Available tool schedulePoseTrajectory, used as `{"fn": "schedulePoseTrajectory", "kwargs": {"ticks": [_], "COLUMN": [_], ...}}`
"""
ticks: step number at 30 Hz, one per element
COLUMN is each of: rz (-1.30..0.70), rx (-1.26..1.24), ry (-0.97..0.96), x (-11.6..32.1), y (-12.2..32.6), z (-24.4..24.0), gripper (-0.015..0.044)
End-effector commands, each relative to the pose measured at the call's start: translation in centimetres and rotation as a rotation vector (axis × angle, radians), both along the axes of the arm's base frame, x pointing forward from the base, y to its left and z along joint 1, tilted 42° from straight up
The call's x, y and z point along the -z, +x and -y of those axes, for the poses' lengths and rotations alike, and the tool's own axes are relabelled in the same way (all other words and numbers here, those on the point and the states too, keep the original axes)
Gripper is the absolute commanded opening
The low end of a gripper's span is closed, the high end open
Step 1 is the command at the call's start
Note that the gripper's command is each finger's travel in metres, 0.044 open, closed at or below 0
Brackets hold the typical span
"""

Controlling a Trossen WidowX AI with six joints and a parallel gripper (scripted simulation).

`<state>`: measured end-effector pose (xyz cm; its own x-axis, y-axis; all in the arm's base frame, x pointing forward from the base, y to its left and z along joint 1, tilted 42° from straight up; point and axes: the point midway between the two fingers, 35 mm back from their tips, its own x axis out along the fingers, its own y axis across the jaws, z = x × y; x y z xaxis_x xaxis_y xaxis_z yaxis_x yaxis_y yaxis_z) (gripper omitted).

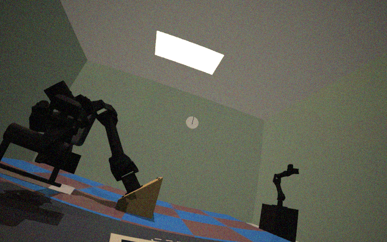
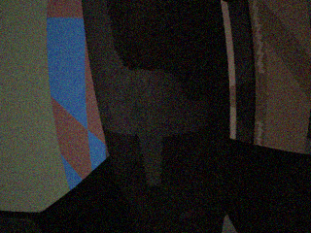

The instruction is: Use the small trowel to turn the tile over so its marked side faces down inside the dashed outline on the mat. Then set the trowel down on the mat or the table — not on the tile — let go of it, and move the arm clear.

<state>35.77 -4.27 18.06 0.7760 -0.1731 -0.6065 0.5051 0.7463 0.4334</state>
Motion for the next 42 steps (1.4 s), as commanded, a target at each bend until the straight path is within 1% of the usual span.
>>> {"fn": "schedulePoseTrajectory", "kwargs": {"ticks": [1,12,22,42], "rz": [0.010,0.070,0.136,0.137], "rx": [0.007,0.053,0.096,0.097], "ry": [-0.008,-0.037,-0.055,-0.056], "x": [1.3,4.6,7.3,9.2], "y": [1.2,3.7,4.6,5.1], "z": [-1.3,-4.6,-7.6,-6.1], "gripper": [0.0000,0.0000,0.0000,0.0000]}}
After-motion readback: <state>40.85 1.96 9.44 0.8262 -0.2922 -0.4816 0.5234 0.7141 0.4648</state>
